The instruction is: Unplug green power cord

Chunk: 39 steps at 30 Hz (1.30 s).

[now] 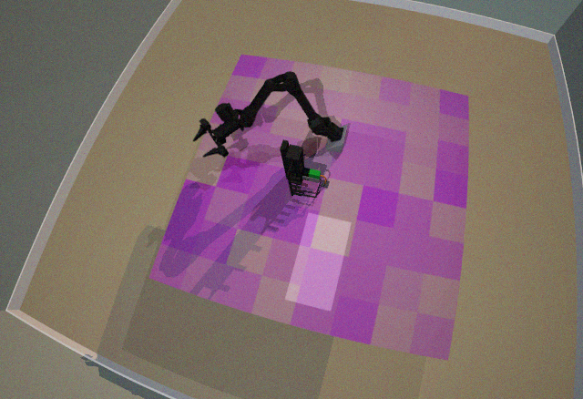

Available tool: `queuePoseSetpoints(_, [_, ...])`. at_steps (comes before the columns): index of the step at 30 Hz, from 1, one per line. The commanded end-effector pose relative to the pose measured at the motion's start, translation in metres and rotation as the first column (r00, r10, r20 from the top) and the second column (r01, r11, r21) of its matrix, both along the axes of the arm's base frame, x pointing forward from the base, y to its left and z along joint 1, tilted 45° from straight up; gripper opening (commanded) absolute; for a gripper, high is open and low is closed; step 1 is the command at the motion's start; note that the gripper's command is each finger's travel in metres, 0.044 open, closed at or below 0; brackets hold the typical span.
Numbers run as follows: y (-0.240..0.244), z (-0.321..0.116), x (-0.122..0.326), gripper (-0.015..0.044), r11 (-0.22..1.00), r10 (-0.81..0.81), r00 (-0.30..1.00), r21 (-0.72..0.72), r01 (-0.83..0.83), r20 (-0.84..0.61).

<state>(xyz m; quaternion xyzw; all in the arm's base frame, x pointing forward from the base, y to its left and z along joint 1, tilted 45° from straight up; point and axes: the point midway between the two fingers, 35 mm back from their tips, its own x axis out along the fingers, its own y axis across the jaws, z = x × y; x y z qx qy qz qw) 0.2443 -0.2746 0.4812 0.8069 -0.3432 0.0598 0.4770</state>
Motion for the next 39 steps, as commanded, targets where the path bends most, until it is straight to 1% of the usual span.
queuePoseSetpoints(1, [0.000, 0.000, 0.000, 0.0374, 1.000, 0.000, 1.000, -0.001, 0.000, -0.002])
queuePoseSetpoints(4, [0.001, -0.004, 0.007, 0.0295, 1.000, -0.004, 1.000, -0.013, 0.004, -0.029])
queuePoseSetpoints(9, [0.008, -0.018, 0.032, 0.0164, 0.998, -0.019, 0.991, -0.063, 0.011, -0.132])
queuePoseSetpoints(19, [0.028, -0.046, 0.075, 0.0160, 0.985, -0.043, 0.946, -0.175, -0.014, -0.320])
queuePoseSetpoints(29, [0.056, -0.074, 0.113, 0.0160, 0.951, -0.074, 0.868, -0.298, -0.088, -0.490])
queuePoseSetpoints(33, [0.072, -0.088, 0.130, 0.0160, 0.922, -0.094, 0.819, -0.360, -0.142, -0.566])
queuePoseSetpoints(39, [0.111, -0.115, 0.160, 0.0160, 0.842, -0.129, 0.725, -0.460, -0.280, -0.677])
